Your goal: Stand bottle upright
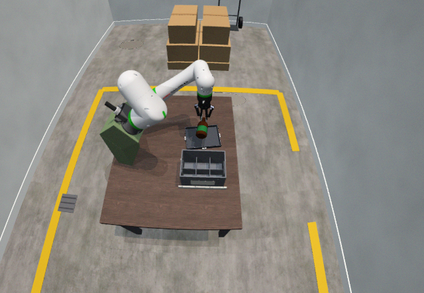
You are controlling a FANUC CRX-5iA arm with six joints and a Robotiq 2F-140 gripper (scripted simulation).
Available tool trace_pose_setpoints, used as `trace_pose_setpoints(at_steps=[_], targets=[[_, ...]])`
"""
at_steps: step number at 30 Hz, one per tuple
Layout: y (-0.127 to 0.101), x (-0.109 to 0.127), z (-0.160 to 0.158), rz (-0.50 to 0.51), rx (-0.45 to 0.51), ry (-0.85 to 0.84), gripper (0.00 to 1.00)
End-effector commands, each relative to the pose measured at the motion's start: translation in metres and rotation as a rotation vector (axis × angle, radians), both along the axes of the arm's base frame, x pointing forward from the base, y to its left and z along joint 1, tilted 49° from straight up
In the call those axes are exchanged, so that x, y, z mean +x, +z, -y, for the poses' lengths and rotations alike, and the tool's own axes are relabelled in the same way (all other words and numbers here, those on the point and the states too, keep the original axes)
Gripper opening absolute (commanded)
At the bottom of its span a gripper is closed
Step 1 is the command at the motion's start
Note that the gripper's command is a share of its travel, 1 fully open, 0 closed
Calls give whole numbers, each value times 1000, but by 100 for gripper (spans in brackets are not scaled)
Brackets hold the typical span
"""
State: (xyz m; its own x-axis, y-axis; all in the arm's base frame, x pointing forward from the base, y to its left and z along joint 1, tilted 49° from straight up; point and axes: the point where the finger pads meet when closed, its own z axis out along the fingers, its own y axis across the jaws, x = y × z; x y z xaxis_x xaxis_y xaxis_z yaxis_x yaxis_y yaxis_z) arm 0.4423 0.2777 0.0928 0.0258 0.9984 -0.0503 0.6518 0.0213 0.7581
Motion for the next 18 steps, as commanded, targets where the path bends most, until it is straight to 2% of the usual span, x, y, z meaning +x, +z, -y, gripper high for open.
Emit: trace_pose_setpoints(at_steps=[1,18], targets=[[3,-3,0,0,0,0,0],[17,-20,-1,0,0,0,0]])
